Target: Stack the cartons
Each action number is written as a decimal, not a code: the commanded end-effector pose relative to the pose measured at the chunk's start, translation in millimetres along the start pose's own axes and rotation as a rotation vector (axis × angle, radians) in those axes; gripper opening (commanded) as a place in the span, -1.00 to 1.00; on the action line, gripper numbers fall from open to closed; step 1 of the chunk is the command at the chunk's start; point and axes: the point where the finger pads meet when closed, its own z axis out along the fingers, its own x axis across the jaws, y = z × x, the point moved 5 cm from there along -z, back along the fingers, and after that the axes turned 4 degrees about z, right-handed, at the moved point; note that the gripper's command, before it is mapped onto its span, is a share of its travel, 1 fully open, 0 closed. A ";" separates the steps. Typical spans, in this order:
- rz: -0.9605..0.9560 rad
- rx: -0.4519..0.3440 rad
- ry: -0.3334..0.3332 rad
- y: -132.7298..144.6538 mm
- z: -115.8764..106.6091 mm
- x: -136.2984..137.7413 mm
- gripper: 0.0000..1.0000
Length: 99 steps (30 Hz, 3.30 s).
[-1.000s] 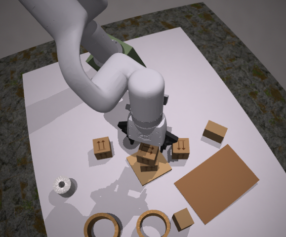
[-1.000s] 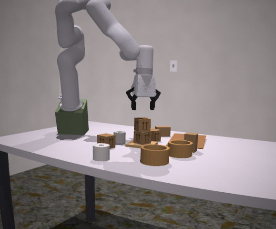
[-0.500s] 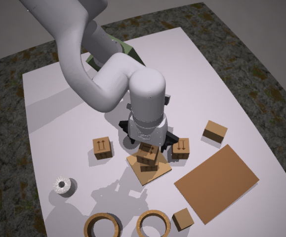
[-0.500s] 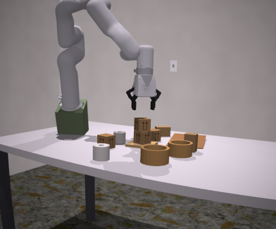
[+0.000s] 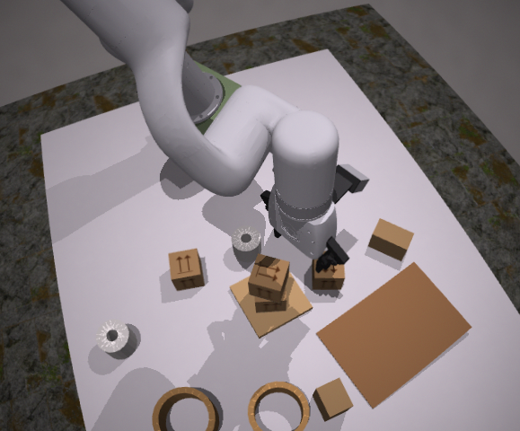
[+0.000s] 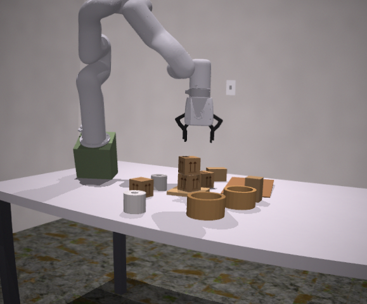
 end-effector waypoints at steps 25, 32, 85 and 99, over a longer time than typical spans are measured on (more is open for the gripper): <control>0.811 -0.052 0.025 -66.0 -8.3 17.9 1.00; 0.811 -0.052 0.025 -66.0 -8.3 17.9 1.00; 0.812 -0.053 0.027 -65.0 11.5 18.6 1.00; 0.812 -0.052 0.026 -64.6 28.4 18.1 1.00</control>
